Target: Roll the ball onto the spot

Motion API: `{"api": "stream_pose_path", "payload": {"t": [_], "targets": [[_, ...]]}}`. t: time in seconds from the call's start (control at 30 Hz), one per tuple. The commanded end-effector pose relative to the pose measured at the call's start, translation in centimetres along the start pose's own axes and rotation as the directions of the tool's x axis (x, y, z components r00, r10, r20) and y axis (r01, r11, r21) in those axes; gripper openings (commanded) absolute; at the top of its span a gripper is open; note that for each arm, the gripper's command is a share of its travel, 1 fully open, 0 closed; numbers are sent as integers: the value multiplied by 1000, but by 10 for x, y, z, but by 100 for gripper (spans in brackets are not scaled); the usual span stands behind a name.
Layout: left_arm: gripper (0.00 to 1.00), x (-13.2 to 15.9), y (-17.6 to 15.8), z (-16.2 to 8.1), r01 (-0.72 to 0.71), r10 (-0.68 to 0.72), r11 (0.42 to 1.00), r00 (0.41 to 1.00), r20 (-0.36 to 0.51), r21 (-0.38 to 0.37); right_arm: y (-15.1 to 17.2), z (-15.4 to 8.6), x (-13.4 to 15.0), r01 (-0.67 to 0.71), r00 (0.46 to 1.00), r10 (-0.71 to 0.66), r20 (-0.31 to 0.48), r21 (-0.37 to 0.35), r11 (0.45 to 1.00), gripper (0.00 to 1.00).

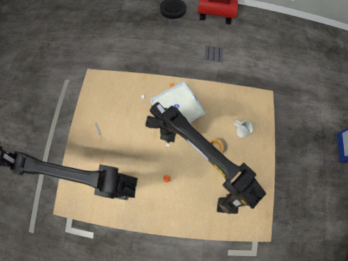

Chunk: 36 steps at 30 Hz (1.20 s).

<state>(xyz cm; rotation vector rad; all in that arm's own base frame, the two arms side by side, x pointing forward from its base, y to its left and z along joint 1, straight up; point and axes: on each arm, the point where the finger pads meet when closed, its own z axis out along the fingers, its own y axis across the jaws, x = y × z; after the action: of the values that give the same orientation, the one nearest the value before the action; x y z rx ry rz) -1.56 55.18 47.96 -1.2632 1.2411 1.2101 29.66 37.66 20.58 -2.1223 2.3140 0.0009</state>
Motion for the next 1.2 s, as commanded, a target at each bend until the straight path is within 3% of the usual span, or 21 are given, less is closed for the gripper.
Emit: {"api": "stream_pose_path", "payload": {"t": [0.0, 0.03, 0.07, 1.17], "targets": [[100, -20, 9, -8, 10, -9, 1000, 999, 52, -18, -8, -15, -7, -1, 1000, 1, 26, 18, 1000, 57], [100, -20, 9, -8, 10, -9, 1000, 999, 52, -18, -8, -15, -7, -1, 1000, 1, 26, 18, 1000, 57], [100, -20, 9, -8, 10, -9, 1000, 999, 52, -18, -8, -15, -7, -1, 1000, 1, 26, 18, 1000, 100], [100, -20, 9, -8, 10, -9, 1000, 999, 52, -18, -8, -15, -7, -1, 1000, 1, 26, 18, 1000, 100]]}}
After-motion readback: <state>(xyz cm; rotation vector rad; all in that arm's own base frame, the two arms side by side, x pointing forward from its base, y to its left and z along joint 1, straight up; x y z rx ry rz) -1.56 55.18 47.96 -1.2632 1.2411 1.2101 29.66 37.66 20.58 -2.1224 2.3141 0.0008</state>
